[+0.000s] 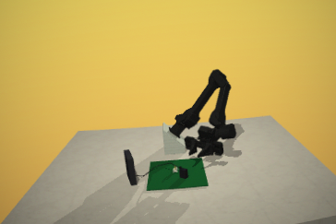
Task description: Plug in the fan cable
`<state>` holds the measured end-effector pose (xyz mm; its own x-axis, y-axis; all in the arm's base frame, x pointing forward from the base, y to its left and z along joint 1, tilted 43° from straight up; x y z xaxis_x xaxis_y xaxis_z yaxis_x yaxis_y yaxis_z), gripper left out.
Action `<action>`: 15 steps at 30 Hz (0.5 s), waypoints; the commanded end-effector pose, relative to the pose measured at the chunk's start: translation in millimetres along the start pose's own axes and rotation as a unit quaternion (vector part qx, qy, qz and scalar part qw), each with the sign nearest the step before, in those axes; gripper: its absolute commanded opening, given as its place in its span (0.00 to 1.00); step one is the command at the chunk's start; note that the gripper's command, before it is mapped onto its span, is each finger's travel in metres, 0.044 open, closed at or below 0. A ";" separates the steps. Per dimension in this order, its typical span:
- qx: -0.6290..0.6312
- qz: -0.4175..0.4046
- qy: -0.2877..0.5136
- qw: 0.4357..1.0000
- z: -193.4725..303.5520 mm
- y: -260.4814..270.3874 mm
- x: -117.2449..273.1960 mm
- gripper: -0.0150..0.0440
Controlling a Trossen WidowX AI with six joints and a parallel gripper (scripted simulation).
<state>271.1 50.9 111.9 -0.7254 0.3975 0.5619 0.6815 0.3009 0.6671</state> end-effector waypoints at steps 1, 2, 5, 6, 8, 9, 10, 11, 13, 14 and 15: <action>-0.003 -0.001 -0.002 1.000 -6.2 -1.9 13.8 0.60; -0.003 -0.001 -0.002 1.000 -7.5 -2.5 16.6 0.60; -0.003 -0.001 -0.002 1.000 -9.3 -3.3 20.5 0.60; -0.001 0.000 -0.001 1.000 -9.3 -3.2 20.1 0.60; 0.011 0.010 0.008 1.000 -9.6 -2.2 17.3 0.60; 0.019 0.018 0.015 1.000 -9.8 -1.5 15.1 0.60; 0.028 0.025 0.023 0.999 -10.1 -0.8 13.0 0.60; 0.037 0.033 0.030 0.998 -10.4 -0.2 10.9 0.60; 0.053 0.047 0.046 0.996 -11.1 1.0 6.7 0.60; 0.061 0.055 0.054 0.995 -11.5 1.5 4.7 0.60; 0.068 0.062 0.062 0.994 -12.0 2.0 2.6 0.60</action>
Point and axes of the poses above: the point midway between the two fingers, 35 mm back from their tips, its own x axis back along the fingers, its own y axis across the jaws, z = x × y, the point moved 7 cm from there along x, back along the fingers, and after that the axes turned 14 degrees about -x, right-handed, at the moved point
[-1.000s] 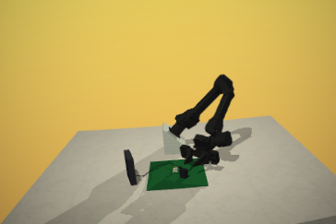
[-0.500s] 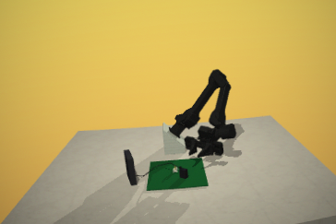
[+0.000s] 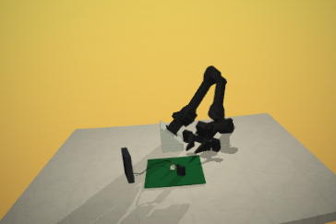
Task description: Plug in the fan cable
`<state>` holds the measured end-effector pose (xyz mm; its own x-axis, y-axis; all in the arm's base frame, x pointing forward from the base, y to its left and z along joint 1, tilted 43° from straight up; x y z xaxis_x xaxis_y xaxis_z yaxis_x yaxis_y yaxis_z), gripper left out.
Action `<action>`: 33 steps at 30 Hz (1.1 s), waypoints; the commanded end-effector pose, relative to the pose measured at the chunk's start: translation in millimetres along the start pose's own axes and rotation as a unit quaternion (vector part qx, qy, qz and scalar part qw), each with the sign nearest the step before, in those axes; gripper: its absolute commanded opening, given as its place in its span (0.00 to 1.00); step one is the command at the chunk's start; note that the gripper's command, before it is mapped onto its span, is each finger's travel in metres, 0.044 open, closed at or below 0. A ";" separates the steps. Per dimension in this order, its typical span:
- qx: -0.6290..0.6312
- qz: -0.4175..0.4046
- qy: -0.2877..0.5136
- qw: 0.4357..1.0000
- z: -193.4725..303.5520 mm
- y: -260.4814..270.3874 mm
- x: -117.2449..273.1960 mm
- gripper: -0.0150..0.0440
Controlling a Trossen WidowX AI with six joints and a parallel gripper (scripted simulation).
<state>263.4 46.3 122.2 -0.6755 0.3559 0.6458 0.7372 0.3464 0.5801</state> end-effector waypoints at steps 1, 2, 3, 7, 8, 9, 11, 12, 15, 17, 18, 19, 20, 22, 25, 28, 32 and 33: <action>0.033 0.031 0.033 0.998 -3.6 2.5 -8.5 0.60; 0.041 0.038 0.041 0.998 -4.4 3.0 -10.4 0.60; 0.048 0.045 0.050 0.997 -5.1 3.5 -12.2 0.60; 0.073 0.070 0.086 0.991 -8.5 5.1 -19.3 0.60; 0.079 0.076 0.096 0.989 -9.4 5.4 -21.0 0.60; 0.084 0.081 0.105 0.988 -10.3 5.8 -22.7 0.60; 0.095 0.092 0.125 0.983 -12.3 6.3 -25.9 0.60; 0.100 0.097 0.134 0.981 -13.4 6.6 -27.5 0.60; 0.112 0.111 0.165 0.974 -16.7 7.2 -31.9 0.60; 0.120 0.120 0.185 0.968 -19.1 7.6 -34.7 0.60; 0.123 0.124 0.196 0.965 -20.3 7.8 -36.1 0.60; 0.126 0.127 0.206 0.962 -21.6 7.9 -37.4 0.60; 0.129 0.130 0.217 0.959 -22.9 8.1 -38.6 0.60; 0.134 0.136 0.238 0.952 -25.6 8.4 -41.0 0.60; 0.139 0.143 0.270 0.942 -30.0 8.8 -44.4 0.60; 0.141 0.148 0.302 0.931 -34.6 9.2 -47.5 0.60; 0.142 0.150 0.345 0.916 -41.4 9.9 -51.1 0.60; 0.141 0.150 0.355 0.912 -43.2 10.0 -52.0 0.60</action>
Point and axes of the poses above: the point midway between the two fingers, 35 mm back from their tips, its own x axis back along the fingers, its own y axis across the jaws, z = x × y, the point moved 7 cm from there along x, back along the fingers, and after that the axes turned 14 degrees about -x, right-handed, at the moved point
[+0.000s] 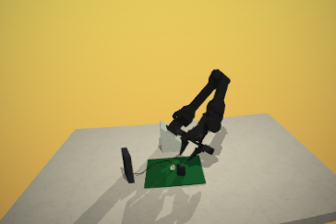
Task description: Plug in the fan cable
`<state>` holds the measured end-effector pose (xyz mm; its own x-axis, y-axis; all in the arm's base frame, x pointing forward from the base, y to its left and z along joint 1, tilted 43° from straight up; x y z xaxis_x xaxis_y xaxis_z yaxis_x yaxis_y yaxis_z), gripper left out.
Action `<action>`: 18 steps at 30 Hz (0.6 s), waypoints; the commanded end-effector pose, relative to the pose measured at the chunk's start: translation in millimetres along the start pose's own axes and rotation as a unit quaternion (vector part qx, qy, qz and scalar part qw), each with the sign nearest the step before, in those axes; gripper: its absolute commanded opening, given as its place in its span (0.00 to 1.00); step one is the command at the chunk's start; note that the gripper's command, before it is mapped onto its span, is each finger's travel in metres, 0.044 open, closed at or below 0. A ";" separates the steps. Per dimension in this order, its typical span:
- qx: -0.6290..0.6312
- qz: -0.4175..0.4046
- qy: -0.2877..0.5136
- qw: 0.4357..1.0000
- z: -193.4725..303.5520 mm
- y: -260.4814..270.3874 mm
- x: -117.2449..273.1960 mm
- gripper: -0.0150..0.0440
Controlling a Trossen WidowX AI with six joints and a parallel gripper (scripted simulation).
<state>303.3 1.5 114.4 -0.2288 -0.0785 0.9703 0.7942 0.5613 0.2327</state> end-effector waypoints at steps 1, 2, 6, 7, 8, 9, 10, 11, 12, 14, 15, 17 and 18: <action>0.008 -0.004 0.050 0.999 -10.1 -1.6 1.8 0.60; 0.009 -0.006 0.061 0.998 -12.1 -2.0 2.3 0.60; 0.013 -0.017 0.104 0.994 -20.0 -3.5 4.7 0.60; 0.013 -0.020 0.114 0.993 -22.0 -3.8 5.5 0.60; 0.014 -0.024 0.124 0.992 -24.0 -4.2 6.2 0.60; 0.014 -0.027 0.134 0.990 -25.9 -4.6 7.0 0.60; 0.014 -0.032 0.144 0.989 -27.9 -5.0 7.8 0.60; 0.014 -0.036 0.153 0.987 -30.0 -5.4 8.6 0.60; 0.014 -0.041 0.163 0.986 -32.0 -5.9 9.5 0.60; 0.013 -0.051 0.181 0.982 -36.2 -6.7 11.4 0.60; 0.013 -0.056 0.190 0.980 -38.4 -7.2 12.4 0.60; 0.011 -0.068 0.207 0.976 -42.7 -8.1 14.5 0.60; 0.010 -0.074 0.215 0.974 -44.9 -8.6 15.6 0.60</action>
Point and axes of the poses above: the point midway between the two fingers, 35 mm back from their tips, its own x axis back along the fingers, its own y axis across the jaws, z = x × y, the point moved 7 cm from there along x, back along the fingers, and after that the axes turned 14 degrees about -x, right-handed, at the moved point
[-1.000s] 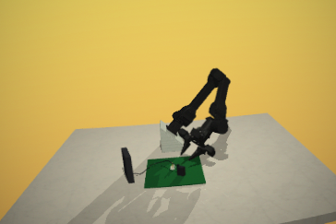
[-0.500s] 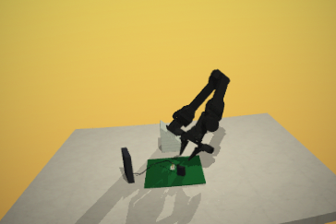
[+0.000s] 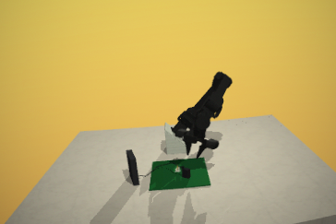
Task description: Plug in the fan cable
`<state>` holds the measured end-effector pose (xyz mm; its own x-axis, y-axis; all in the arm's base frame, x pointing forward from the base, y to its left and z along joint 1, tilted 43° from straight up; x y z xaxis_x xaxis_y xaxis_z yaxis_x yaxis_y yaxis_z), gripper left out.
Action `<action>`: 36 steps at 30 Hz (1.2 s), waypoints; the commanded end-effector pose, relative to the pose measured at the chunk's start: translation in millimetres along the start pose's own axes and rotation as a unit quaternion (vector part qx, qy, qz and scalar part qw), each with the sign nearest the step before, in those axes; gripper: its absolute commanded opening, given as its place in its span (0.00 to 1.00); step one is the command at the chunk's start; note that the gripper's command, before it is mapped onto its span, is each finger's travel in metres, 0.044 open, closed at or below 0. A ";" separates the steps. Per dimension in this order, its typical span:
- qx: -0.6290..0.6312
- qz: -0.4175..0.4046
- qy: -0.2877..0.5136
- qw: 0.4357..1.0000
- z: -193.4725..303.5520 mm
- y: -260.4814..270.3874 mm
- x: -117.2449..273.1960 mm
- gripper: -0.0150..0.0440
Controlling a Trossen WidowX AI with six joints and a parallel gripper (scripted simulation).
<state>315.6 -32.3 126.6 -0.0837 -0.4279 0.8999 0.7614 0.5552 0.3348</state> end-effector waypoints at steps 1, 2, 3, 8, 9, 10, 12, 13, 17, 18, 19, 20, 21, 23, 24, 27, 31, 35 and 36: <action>0.000 -0.030 0.039 0.999 -8.9 -2.2 9.3 0.60; -0.001 -0.037 0.047 0.998 -10.6 -2.6 11.2 0.60; -0.001 -0.044 0.054 0.998 -12.3 -3.0 13.3 0.60; -0.004 -0.085 0.090 0.992 -21.2 -5.3 24.0 0.60; -0.005 -0.093 0.097 0.991 -23.0 -5.8 26.3 0.60; -0.005 -0.101 0.102 0.990 -24.5 -6.3 28.2 0.60; -0.006 -0.107 0.106 0.989 -25.7 -6.6 29.7 0.60; -0.005 -0.083 0.090 0.992 -20.3 -5.0 23.3 0.60; -0.005 -0.083 0.090 0.992 -20.3 -5.0 23.3 0.74; 0.002 -0.086 0.092 0.992 -21.7 -4.9 24.2 0.78; 0.024 -0.088 0.090 0.992 -25.0 -4.2 26.2 0.82; 0.059 -0.092 0.087 0.990 -30.5 -3.1 29.6 0.87; 0.101 -0.097 0.083 0.987 -37.0 -2.0 33.7 0.91; 0.185 -0.106 0.075 0.974 -50.0 -0.5 41.7 1.00; 0.227 -0.111 0.070 0.965 -56.4 0.0 45.6 1.00; 0.348 -0.123 0.055 0.928 -75.0 -0.1 57.0 1.00; 0.501 -0.137 0.031 0.854 -98.4 -3.3 71.3 1.00; 0.609 -0.145 0.010 0.780 -115.8 -8.2 82.0 1.00; 0.620 -0.145 0.008 0.771 -117.0 -8.6 82.7 1.00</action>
<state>358.5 -102.4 156.3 -0.0951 -0.6499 0.7541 0.1468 0.7401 0.6563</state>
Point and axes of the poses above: the point midway between the two fingers, 35 mm back from their tips, its own x axis back along the fingers, its own y axis across the jaws, z = x × y, the point moved 7 cm from there along x, back along the fingers, and after that the axes turned 14 degrees about -x, right-handed, at the moved point
